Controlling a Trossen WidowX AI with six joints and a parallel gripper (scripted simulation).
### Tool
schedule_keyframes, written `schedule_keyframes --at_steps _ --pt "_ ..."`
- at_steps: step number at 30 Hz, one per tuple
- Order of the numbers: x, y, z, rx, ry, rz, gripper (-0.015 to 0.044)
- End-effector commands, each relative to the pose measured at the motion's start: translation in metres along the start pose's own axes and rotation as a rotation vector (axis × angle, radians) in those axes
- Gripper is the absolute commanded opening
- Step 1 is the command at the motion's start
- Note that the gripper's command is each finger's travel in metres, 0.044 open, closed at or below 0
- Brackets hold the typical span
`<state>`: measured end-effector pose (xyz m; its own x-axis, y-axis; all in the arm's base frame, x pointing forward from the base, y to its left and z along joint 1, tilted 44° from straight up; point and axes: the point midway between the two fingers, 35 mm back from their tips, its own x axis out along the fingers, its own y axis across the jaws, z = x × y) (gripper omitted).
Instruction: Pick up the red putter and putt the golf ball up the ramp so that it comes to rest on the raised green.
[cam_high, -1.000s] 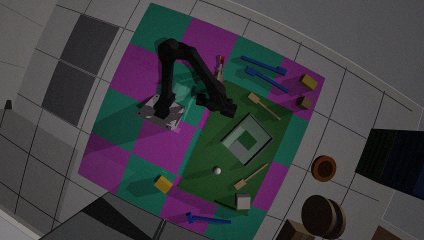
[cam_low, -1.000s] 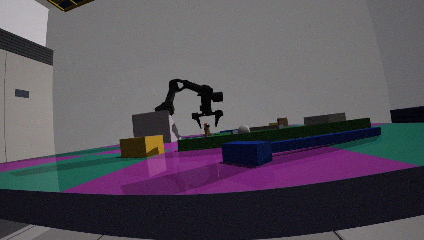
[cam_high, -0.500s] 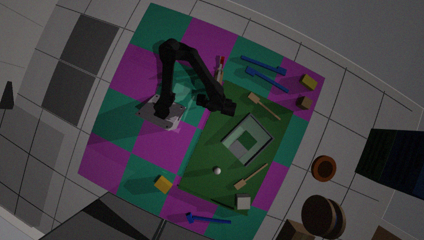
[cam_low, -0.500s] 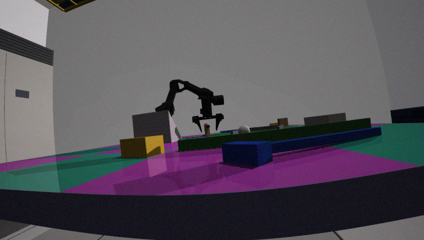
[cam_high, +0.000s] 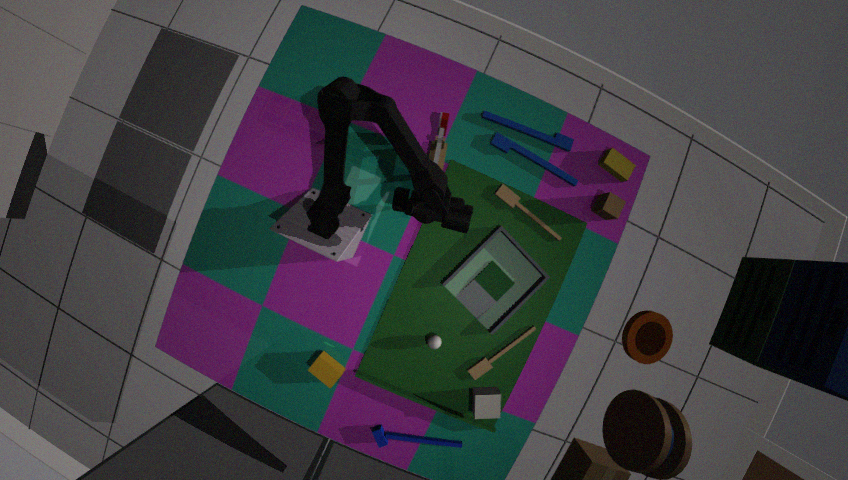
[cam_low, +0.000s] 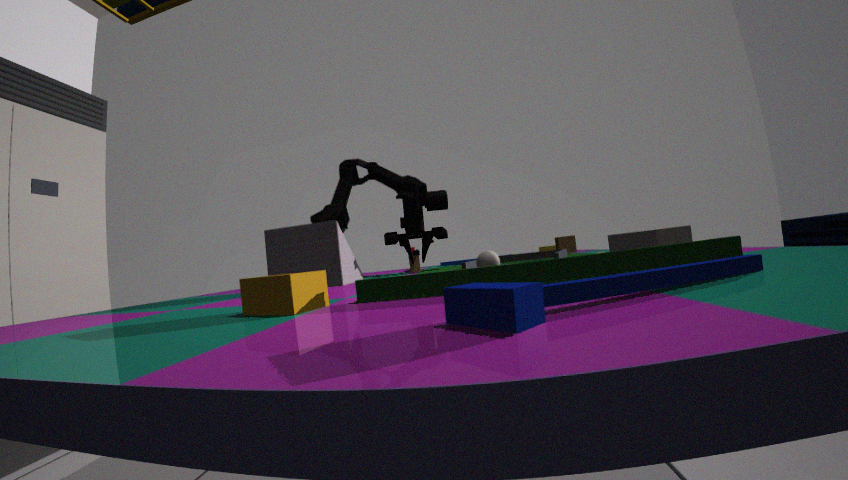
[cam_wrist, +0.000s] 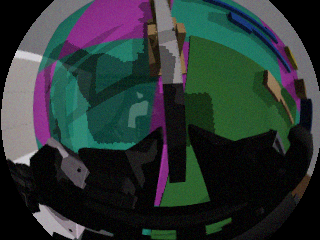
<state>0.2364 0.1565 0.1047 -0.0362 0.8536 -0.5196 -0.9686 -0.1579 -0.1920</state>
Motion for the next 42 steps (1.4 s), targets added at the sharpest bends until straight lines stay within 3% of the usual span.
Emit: schedule_keyframes --at_steps 1,7,35,42 --pt "0.000 0.000 0.000 0.000 0.000 0.000 0.0040" --pt "0.000 0.000 0.000 0.000 0.000 0.000 0.0000" --pt "-0.096 0.000 0.025 0.005 0.004 0.004 0.0000" --pt "-0.098 -0.003 -0.007 0.181 0.059 -0.010 0.0000"
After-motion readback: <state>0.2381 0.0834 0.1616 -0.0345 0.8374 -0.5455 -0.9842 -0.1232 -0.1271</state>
